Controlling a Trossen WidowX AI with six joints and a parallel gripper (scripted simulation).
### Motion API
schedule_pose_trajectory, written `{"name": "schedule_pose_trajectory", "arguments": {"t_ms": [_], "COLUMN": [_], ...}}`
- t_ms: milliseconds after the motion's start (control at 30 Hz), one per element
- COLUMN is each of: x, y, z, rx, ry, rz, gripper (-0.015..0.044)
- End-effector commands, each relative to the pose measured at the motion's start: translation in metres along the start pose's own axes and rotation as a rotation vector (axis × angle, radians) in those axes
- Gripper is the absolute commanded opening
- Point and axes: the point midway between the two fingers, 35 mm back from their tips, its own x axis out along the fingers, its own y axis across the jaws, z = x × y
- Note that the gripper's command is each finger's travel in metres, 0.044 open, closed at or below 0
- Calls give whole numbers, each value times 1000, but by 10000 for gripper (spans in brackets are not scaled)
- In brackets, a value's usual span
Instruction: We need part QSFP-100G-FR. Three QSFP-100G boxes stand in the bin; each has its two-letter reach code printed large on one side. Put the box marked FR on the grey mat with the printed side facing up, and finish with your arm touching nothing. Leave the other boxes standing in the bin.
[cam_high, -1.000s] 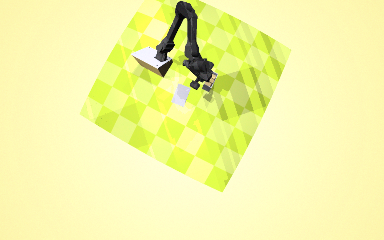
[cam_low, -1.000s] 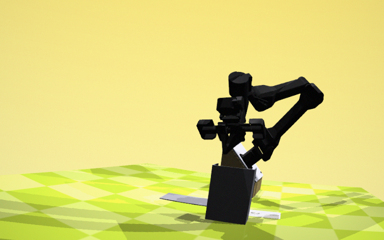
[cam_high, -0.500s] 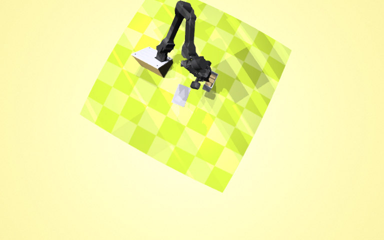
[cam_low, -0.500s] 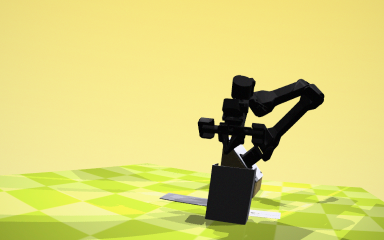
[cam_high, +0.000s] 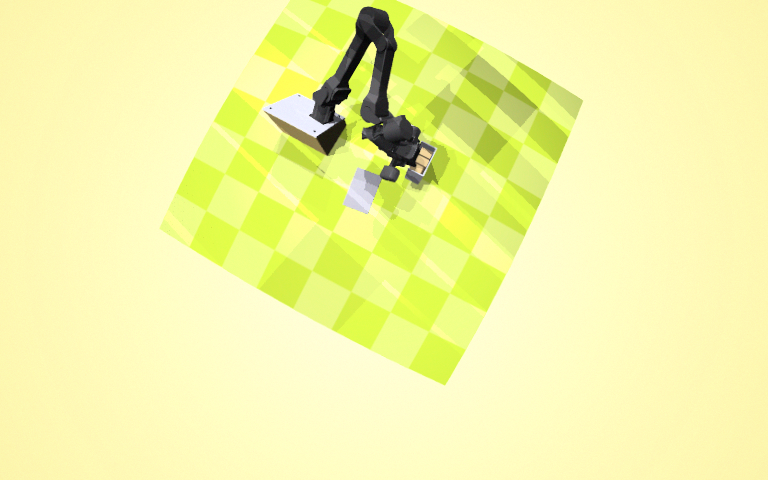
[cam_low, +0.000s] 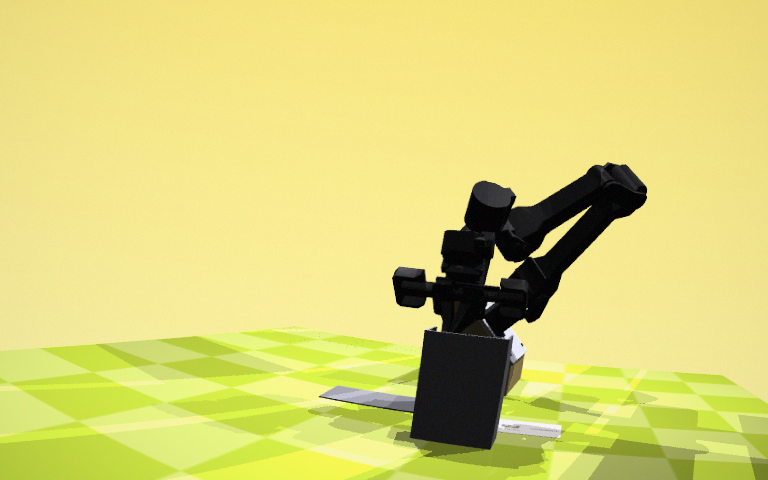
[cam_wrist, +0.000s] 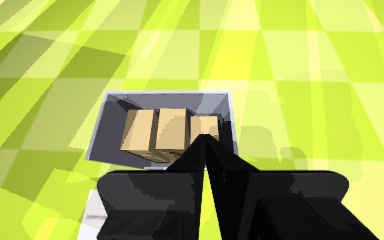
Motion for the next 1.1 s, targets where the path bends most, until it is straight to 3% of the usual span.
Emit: {"name": "schedule_pose_trajectory", "arguments": {"t_ms": [0, 1067], "x": [5, -2], "y": [-1, -1], "z": [-7, -16], "rx": [10, 11], "ry": [5, 5], "rz": [-3, -4], "gripper": [0, 0]}}
